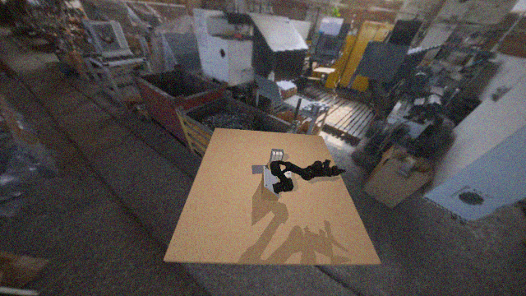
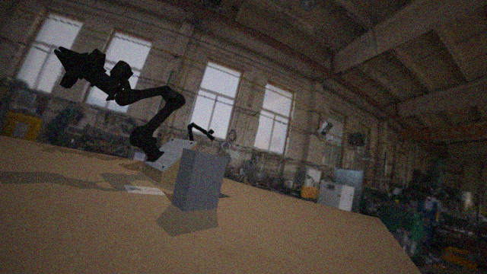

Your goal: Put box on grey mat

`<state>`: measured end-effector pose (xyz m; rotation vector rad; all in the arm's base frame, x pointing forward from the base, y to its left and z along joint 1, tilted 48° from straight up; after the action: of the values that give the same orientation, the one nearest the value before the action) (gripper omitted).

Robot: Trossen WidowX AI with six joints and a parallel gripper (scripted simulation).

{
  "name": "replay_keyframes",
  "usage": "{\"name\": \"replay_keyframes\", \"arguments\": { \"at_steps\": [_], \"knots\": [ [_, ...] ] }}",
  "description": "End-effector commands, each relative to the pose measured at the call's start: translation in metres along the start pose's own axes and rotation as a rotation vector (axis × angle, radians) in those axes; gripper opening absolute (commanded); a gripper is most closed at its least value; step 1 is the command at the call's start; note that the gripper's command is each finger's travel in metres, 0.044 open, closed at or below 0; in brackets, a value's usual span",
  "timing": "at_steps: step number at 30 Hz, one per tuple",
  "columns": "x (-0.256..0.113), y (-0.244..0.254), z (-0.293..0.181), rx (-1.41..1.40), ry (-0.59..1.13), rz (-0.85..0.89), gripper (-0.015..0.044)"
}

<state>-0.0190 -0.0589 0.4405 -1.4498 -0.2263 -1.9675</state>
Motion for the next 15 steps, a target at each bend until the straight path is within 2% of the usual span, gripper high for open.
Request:
{"name": "replay_keyframes", "arguments": {
  "at_steps": [1,15],
  "knots": [
    [0.005,0.015,-0.008,0.09,0.039,0.062,0.0],
    [0.012,0.07,-0.021,0.318,0.154,0.265,0.0]
  ]
}}
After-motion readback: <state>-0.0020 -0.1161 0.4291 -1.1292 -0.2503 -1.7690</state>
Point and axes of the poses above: the point midway between the two fingers, 35 mm back from their tips, its own x axis out along the fingers, its own y axis across the jaws, z = x × y, the point moved 3 cm from there along -x, back along the fingers, and after that the axes turned 13 degrees about x, right-handed, at the moved point
